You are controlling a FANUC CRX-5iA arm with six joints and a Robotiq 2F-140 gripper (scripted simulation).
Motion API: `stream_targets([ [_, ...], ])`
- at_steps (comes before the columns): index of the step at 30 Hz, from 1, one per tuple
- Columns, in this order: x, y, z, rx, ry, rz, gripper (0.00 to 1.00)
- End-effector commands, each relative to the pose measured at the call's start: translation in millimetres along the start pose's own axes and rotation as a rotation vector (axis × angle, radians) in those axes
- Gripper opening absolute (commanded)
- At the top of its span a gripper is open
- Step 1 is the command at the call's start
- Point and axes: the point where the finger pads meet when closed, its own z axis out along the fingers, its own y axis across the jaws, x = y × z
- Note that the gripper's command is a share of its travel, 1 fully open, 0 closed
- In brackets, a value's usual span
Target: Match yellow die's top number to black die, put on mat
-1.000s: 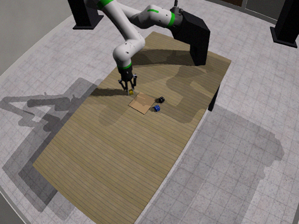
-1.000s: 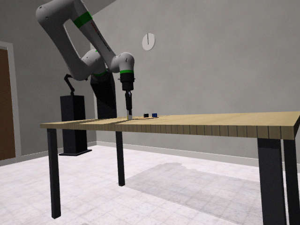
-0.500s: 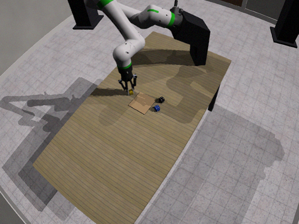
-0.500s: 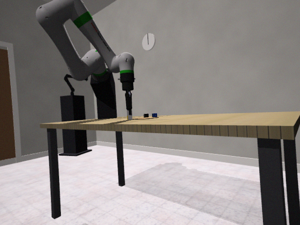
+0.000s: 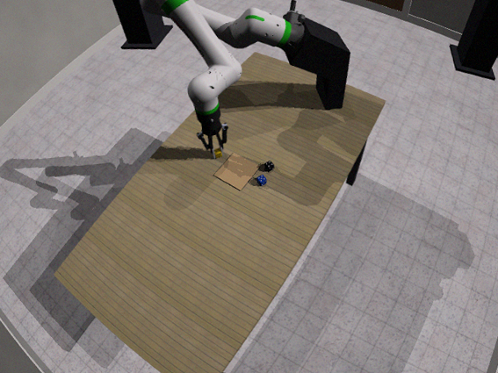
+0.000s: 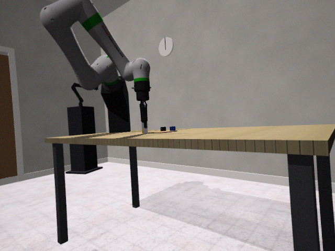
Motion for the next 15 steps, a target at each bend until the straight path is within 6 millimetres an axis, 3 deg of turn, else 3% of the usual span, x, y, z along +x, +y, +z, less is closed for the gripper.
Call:
stream_targets([
  [1, 0.1, 0.0, -2.1, 0.0, 0.0, 0.0, 0.16],
  [5, 0.1, 0.0, -20.2, 0.0, 0.0, 0.0, 0.16],
  [15, 0.1, 0.0, -88.1, 0.0, 0.0, 0.0, 0.16],
])
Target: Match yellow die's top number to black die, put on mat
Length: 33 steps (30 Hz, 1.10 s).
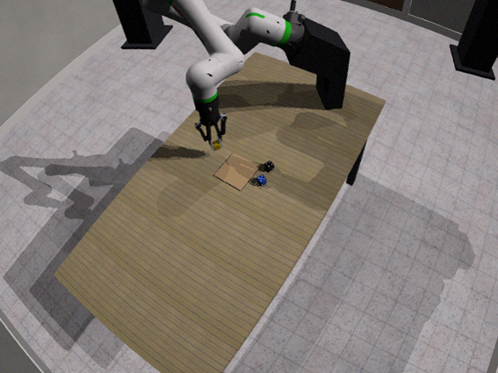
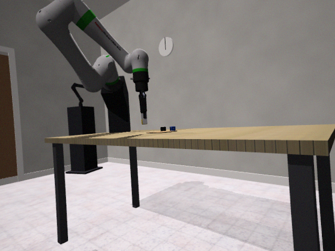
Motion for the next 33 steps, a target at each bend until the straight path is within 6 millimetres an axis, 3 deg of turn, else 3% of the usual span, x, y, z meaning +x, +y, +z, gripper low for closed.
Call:
stream_targets([
  [1, 0.1, 1.7, -36.7, 0.012, -0.014, 0.0, 0.16],
  [20, 1.8, 1.3, -42.9, 0.013, -0.014, -0.03, 0.16],
  [33, 26.9, -6.2, -42.4, 0.02, -0.009, -0.5, 0.16],
])
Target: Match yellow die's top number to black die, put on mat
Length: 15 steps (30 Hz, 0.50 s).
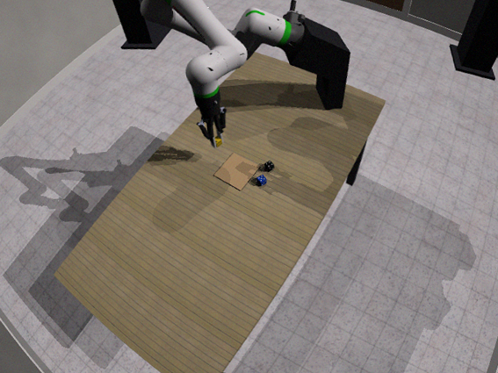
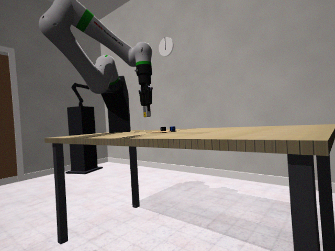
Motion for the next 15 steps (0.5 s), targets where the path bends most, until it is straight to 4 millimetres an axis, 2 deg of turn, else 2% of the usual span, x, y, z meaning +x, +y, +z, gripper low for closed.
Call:
stream_targets([
  [1, 8.7, 0.7, -0.1, 0.01, 0.006, -0.159, 0.16],
  [4, 11.4, 0.8, -0.1, 0.01, 0.006, -0.208, 0.16],
  [6, 18.3, 1.0, -0.2, 0.011, 0.007, -0.331, 0.16],
  [15, 33.7, 1.2, -0.6, 0.01, 0.009, -0.603, 0.16],
])
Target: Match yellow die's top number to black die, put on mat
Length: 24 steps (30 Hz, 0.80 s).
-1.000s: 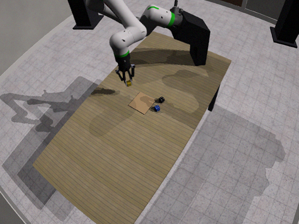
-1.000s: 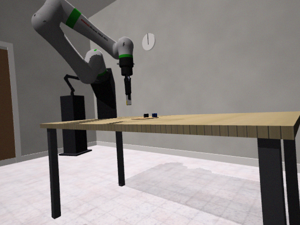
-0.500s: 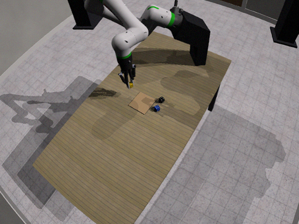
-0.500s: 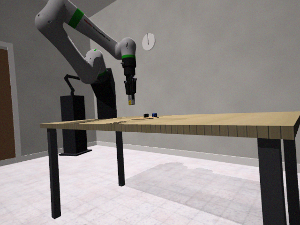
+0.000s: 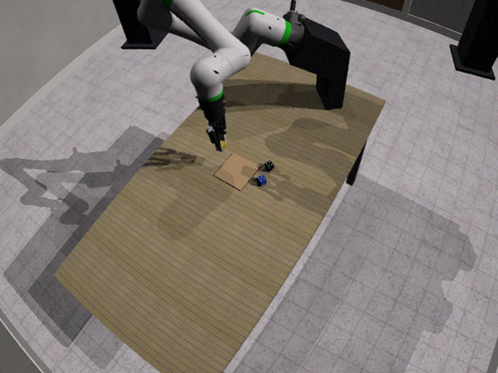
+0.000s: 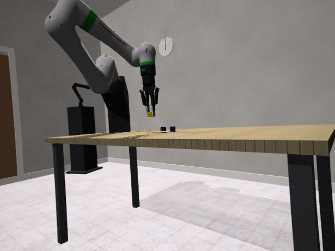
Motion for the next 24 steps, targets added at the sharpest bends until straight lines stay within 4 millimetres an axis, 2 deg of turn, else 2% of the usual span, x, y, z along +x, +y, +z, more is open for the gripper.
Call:
stream_targets([
  [1, 8.4, 4.7, -0.3, 0.008, 0.01, -0.174, 0.16],
  [3, 11.7, 6.4, -0.5, 0.008, 0.01, -0.239, 0.16],
  [6, 11.8, 6.4, -0.5, 0.008, 0.01, -0.241, 0.16],
  [7, 17.9, 9.4, -0.7, 0.007, 0.011, -0.36, 0.16],
  [12, 24.0, 12.3, -1.0, 0.007, 0.011, -0.477, 0.16],
  [21, 41.1, 20.0, -2.1, 0.005, 0.011, -0.804, 0.16],
  [23, 41.1, 20.0, -2.1, 0.005, 0.011, -0.804, 0.16],
  [24, 46.2, 22.2, -2.4, 0.004, 0.01, -0.9, 0.16],
])
